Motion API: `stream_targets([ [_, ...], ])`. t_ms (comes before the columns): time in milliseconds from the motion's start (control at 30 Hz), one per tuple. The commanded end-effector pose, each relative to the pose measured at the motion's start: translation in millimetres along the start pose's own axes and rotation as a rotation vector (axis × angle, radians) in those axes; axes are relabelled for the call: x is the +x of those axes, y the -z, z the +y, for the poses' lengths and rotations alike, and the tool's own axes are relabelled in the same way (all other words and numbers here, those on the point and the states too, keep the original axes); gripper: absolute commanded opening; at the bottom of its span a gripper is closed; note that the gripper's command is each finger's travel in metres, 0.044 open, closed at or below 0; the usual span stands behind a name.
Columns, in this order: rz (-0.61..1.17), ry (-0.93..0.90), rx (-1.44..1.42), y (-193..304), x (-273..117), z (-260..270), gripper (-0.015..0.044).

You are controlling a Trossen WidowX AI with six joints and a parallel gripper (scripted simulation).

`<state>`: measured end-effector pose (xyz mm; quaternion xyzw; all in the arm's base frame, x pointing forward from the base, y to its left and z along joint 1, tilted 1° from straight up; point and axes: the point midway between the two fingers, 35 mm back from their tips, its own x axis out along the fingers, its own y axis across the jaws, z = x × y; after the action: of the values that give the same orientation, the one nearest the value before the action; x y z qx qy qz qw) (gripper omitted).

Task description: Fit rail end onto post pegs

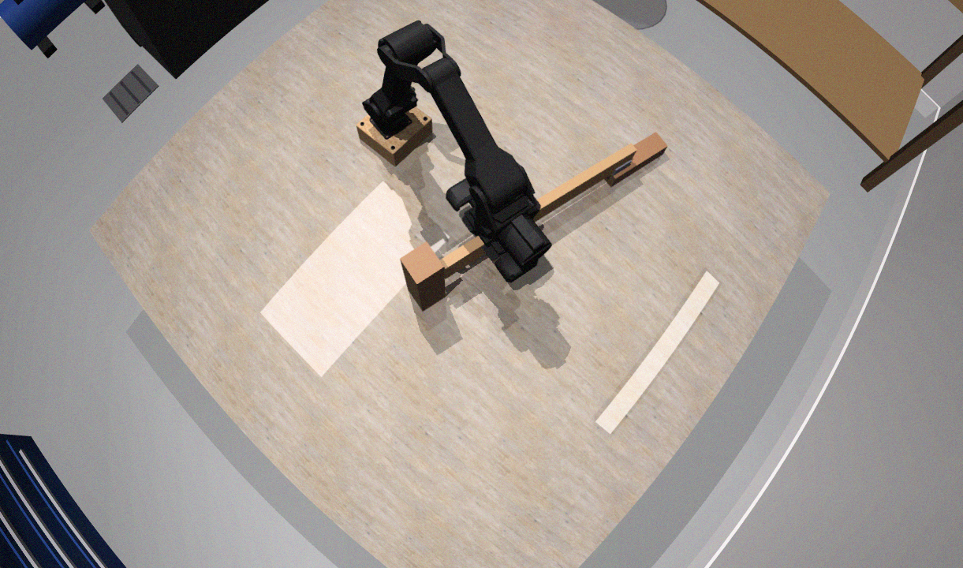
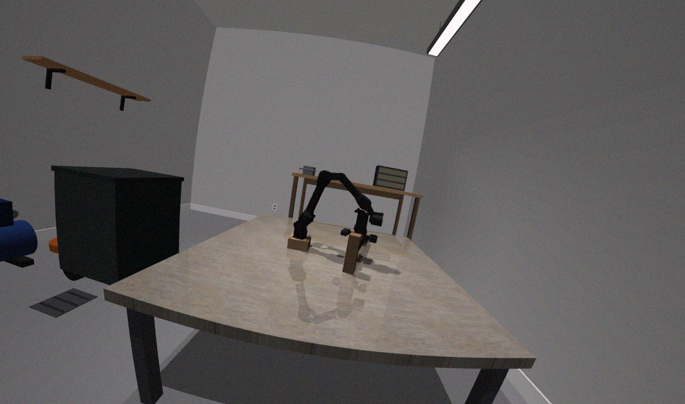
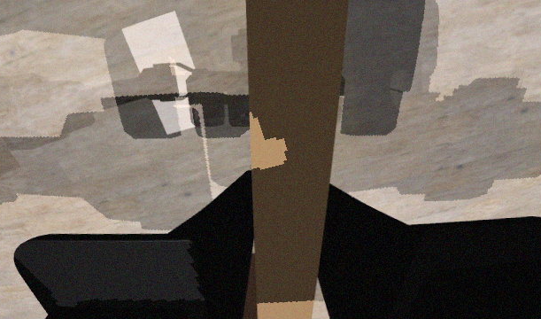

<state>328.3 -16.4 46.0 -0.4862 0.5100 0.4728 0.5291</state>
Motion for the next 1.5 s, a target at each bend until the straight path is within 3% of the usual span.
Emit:
stream_targets([
  [0, 0.001, 0.002, 0.003, -1.5, -0.6, 0.4, 0.0000],
  [1467, 0.001, 0.002, 0.003, 3.6, -1.1, 0.1, 0.0000],
])
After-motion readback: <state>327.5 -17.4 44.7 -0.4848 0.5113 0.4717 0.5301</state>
